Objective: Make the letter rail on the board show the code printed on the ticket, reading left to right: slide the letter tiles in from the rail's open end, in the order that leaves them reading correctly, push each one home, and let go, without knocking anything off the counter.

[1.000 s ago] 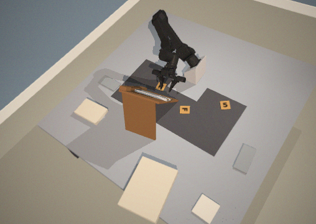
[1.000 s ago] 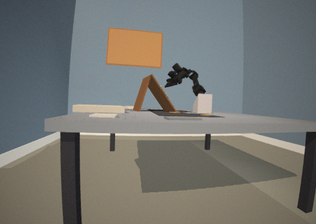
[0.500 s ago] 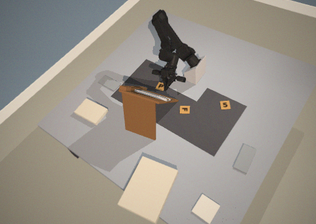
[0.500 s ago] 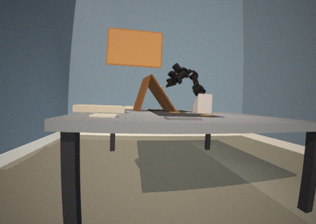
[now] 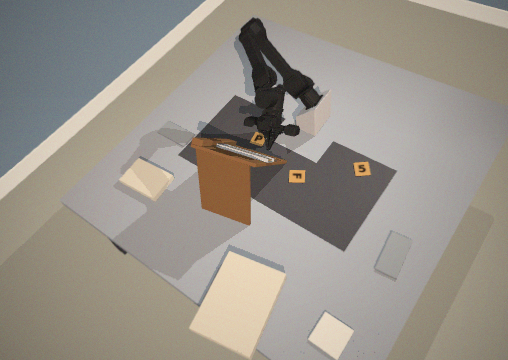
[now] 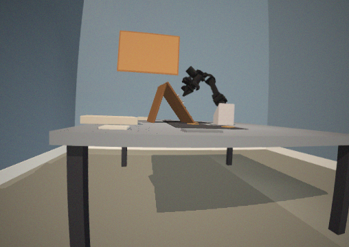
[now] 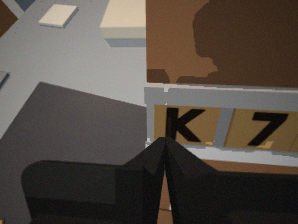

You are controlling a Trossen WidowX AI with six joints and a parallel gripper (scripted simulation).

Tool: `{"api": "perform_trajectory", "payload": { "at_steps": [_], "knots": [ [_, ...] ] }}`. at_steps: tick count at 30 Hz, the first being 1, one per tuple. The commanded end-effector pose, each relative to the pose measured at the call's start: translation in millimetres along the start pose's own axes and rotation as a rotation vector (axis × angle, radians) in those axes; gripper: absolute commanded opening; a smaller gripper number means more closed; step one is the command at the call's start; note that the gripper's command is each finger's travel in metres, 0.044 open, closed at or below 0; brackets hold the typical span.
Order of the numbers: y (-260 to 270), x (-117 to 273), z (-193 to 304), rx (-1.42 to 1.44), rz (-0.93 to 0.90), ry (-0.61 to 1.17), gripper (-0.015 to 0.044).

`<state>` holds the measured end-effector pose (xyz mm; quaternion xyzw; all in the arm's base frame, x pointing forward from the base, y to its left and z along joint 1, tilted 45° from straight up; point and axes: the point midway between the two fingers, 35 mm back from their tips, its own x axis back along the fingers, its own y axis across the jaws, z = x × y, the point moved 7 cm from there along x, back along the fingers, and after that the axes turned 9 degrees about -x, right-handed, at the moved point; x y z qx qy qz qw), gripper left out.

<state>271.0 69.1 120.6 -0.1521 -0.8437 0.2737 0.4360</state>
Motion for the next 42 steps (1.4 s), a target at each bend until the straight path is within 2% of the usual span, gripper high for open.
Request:
{"api": "perform_trajectory", "payload": {
  "at_steps": [1, 8, 42],
  "knots": [
    [17, -9, -24, -0.013, 0.026, 0.240, 0.0000],
    [31, -15, -43, -0.023, 0.125, 0.472, 0.0000],
    [30, -24, -44, -0.023, 0.129, 0.477, 0.0000]
  ]
}}
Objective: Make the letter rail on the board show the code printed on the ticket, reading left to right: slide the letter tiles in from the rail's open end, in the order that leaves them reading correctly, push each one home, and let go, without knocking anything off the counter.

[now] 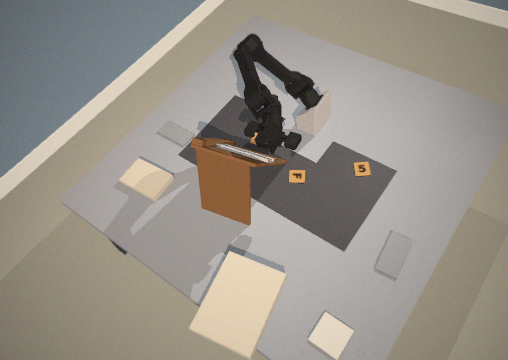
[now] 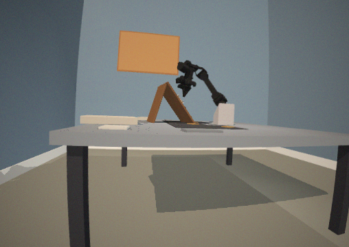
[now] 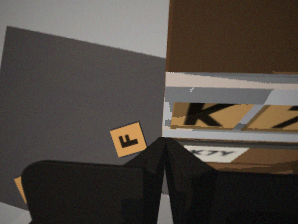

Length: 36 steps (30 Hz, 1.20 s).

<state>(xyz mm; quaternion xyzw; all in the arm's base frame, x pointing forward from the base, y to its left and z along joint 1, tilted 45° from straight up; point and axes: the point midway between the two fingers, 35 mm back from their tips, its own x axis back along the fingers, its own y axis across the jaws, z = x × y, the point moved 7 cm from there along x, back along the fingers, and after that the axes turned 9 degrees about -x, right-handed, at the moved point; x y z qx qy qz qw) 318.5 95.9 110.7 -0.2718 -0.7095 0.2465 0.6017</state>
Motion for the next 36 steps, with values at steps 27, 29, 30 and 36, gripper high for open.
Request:
{"api": "perform_trajectory", "payload": {
  "at_steps": [27, 29, 30, 36],
  "knots": [
    [4, -12, -11, 0.003, 0.001, 0.001, 0.0000],
    [4, -13, -12, 0.003, 0.001, 0.001, 0.0000],
    [4, -13, -12, 0.003, 0.001, 0.001, 0.0000],
    [4, -15, -14, 0.003, 0.001, 0.001, 0.0000]
  ]
}}
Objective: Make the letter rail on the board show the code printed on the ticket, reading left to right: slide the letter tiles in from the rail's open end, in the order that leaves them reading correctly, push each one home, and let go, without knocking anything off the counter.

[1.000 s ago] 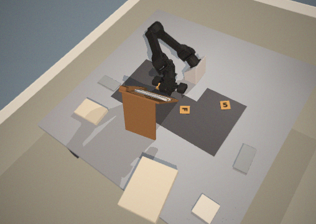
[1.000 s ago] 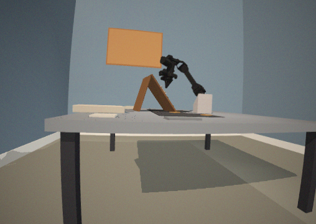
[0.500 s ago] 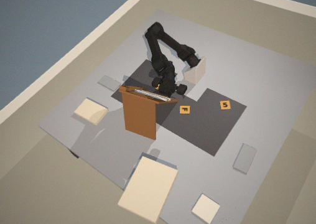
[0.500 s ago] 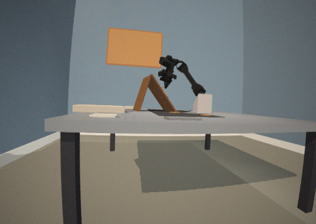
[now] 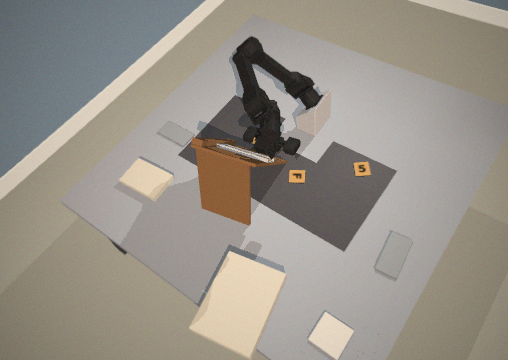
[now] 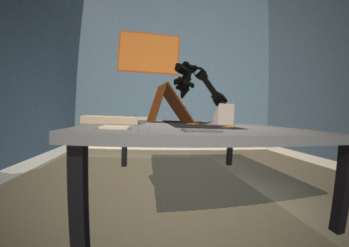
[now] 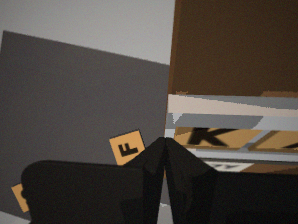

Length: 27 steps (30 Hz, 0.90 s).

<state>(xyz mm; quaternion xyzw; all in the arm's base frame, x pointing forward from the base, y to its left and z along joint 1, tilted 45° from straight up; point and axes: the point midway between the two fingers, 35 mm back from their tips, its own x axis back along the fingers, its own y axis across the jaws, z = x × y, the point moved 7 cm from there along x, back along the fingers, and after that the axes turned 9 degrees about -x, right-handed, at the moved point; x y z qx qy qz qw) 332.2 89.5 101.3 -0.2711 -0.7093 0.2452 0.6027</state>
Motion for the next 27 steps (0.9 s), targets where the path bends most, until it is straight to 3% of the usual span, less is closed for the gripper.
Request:
{"api": "perform_trajectory", "payload": {
  "at_steps": [1, 27],
  "knots": [
    [1.3, -2.7, -2.7, 0.003, 0.004, -0.001, 0.0000],
    [-2.9, -4.4, -4.7, 0.003, 0.004, -0.001, 0.0000]
  ]
}}
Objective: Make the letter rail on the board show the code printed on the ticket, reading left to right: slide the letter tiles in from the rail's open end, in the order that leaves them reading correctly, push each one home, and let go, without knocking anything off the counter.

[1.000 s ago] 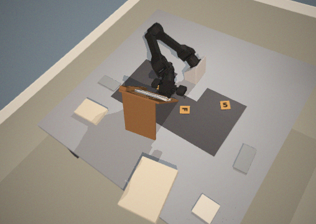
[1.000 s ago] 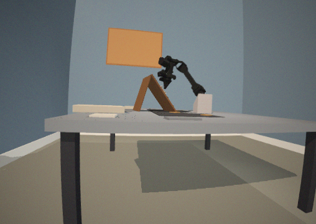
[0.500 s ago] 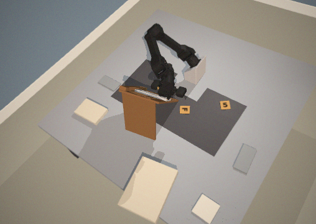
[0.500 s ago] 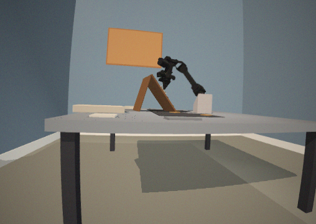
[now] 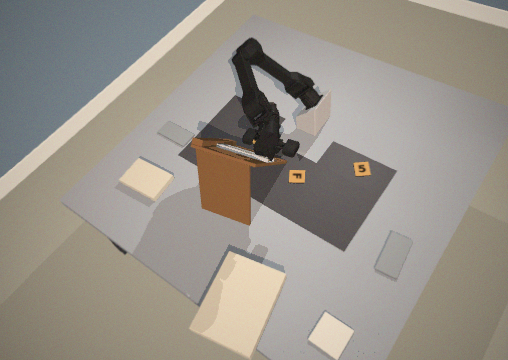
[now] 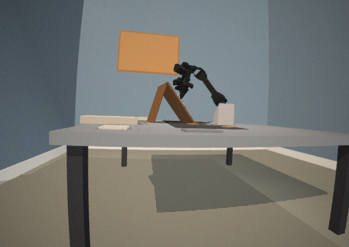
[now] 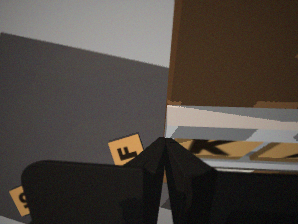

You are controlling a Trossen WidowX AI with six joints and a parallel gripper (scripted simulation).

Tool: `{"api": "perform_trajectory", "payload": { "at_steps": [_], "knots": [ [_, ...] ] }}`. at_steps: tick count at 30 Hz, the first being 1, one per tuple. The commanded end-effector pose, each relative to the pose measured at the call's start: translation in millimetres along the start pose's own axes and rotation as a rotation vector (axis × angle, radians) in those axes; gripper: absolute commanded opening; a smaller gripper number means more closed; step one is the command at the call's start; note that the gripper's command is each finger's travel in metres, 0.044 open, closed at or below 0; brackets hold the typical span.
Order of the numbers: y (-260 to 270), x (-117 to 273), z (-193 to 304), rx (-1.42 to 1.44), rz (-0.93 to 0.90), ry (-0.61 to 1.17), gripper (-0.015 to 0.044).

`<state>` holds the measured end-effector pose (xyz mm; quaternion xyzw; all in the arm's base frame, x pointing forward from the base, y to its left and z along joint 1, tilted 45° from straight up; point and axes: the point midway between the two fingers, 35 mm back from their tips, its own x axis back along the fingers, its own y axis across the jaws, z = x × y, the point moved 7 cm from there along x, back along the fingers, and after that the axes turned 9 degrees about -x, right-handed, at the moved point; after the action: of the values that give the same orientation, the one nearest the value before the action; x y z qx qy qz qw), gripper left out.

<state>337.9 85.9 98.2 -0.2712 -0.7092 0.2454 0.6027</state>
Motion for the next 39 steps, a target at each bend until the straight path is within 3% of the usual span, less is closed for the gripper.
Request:
{"api": "perform_trajectory", "payload": {
  "at_steps": [1, 39],
  "knots": [
    [-3, 1, 0, 0.003, 0.004, -0.001, 0.0000],
    [-16, -1, -1, 0.003, 0.004, -0.001, 0.0000]
  ]
}}
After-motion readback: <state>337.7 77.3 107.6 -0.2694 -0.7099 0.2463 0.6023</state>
